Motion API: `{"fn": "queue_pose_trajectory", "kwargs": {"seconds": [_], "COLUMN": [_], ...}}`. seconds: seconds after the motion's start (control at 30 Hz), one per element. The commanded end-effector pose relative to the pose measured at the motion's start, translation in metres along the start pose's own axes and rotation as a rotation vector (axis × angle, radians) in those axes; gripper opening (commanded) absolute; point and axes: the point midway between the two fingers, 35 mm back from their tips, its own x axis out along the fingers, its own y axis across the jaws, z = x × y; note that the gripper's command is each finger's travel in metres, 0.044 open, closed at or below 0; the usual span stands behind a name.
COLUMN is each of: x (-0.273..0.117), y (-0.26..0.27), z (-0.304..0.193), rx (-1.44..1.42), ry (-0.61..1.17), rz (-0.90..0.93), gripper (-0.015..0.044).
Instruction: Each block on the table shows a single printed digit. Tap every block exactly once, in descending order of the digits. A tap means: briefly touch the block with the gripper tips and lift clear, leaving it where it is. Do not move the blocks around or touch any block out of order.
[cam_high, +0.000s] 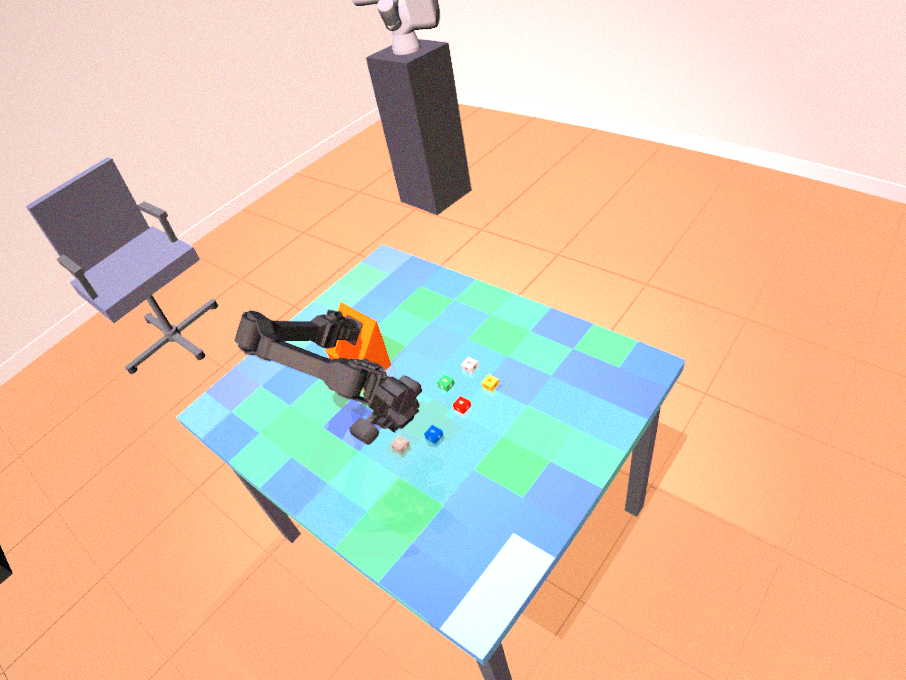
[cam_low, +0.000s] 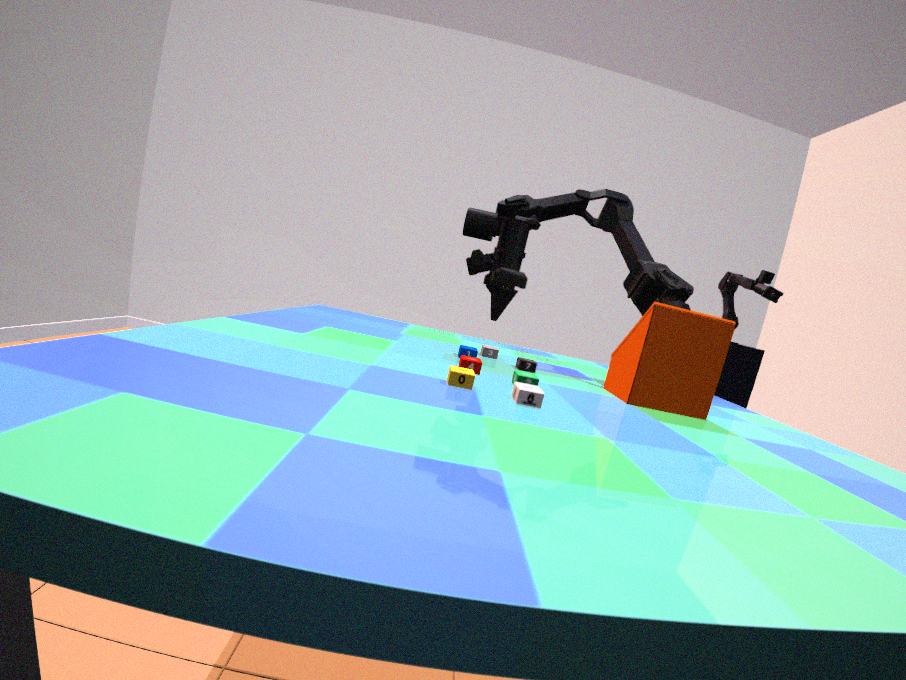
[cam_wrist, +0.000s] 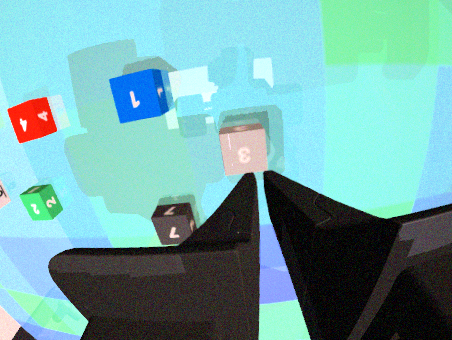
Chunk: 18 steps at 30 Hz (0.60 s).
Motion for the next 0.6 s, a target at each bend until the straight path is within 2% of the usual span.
{"fn": "queue_pose_trajectory", "kwargs": {"seconds": [0.0, 0.57], "x": [0.03, 0.049], "y": [0.0, 0.0], "z": [-0.008, -0.008], "rx": [-0.014, -0.014], "ry": [0.016, 0.016], "rz": [-0.009, -0.009], "gripper": [0.002, 0.002]}}
